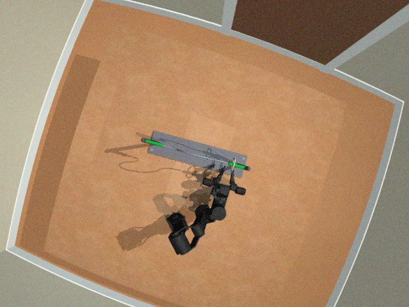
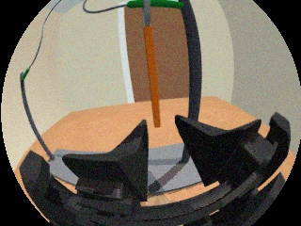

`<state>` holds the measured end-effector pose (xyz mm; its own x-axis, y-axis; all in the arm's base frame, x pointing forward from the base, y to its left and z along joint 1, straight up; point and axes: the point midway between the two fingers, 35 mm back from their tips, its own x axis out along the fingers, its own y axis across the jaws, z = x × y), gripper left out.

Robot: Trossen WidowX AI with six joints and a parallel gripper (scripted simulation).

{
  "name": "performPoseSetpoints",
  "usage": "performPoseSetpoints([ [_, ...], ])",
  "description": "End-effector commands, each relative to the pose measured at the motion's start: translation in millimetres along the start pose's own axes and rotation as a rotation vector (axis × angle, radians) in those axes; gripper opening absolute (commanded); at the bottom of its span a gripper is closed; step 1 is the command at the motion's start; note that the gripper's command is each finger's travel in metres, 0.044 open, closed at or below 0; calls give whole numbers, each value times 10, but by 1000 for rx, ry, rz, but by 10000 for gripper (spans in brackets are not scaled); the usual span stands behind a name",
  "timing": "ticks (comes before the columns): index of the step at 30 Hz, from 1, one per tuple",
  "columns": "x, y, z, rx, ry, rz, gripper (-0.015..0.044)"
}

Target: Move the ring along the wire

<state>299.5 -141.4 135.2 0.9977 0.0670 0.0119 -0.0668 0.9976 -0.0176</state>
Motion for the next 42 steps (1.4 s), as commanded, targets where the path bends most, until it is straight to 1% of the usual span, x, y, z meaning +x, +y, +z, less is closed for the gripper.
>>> performPoseSetpoints([
  [1, 77, -8, 9, 2, -2, 0, 160],
  [25, 459, 26, 15, 2, -6, 0, 160],
  [42, 473, 29, 15, 2, -6, 0, 160],
])
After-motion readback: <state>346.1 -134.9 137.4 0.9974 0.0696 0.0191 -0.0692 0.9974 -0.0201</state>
